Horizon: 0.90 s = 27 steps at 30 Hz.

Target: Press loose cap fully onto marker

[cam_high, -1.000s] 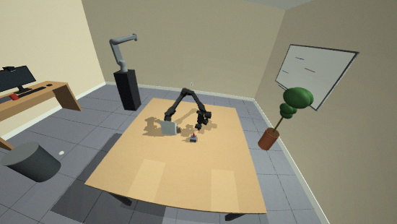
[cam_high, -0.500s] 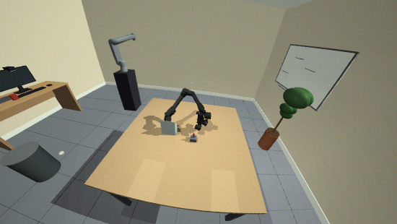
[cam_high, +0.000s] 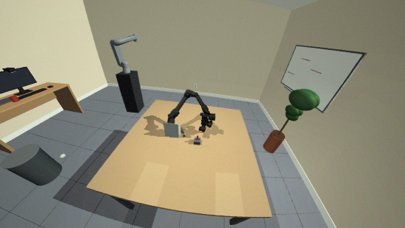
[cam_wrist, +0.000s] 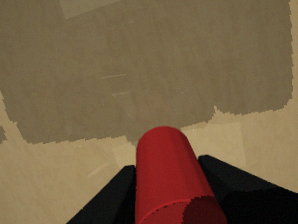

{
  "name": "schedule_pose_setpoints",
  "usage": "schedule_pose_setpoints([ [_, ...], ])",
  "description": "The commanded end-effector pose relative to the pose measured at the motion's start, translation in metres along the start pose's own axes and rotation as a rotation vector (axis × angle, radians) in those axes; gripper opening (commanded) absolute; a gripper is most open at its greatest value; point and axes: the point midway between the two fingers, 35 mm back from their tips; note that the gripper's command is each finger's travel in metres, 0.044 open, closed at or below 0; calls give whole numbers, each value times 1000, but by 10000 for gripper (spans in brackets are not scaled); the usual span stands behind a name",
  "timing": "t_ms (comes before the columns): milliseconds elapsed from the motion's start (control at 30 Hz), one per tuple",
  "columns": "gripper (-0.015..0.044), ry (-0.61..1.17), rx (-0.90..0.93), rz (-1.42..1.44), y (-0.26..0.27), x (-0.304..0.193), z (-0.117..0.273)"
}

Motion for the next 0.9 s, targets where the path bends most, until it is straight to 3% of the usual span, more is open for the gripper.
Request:
schedule_pose_setpoints([
  [0, 0, -1, 1, 8, 1, 1, 8],
  [867, 0, 22, -14, 2, -16, -1, 56],
])
Point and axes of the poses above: the point midway between the two fingers, 35 mm back from their tips, its own z axis back along the fingers, its own y axis across the jaws, x = y × z, and after that the axes turned 6 degrees about z, right-handed
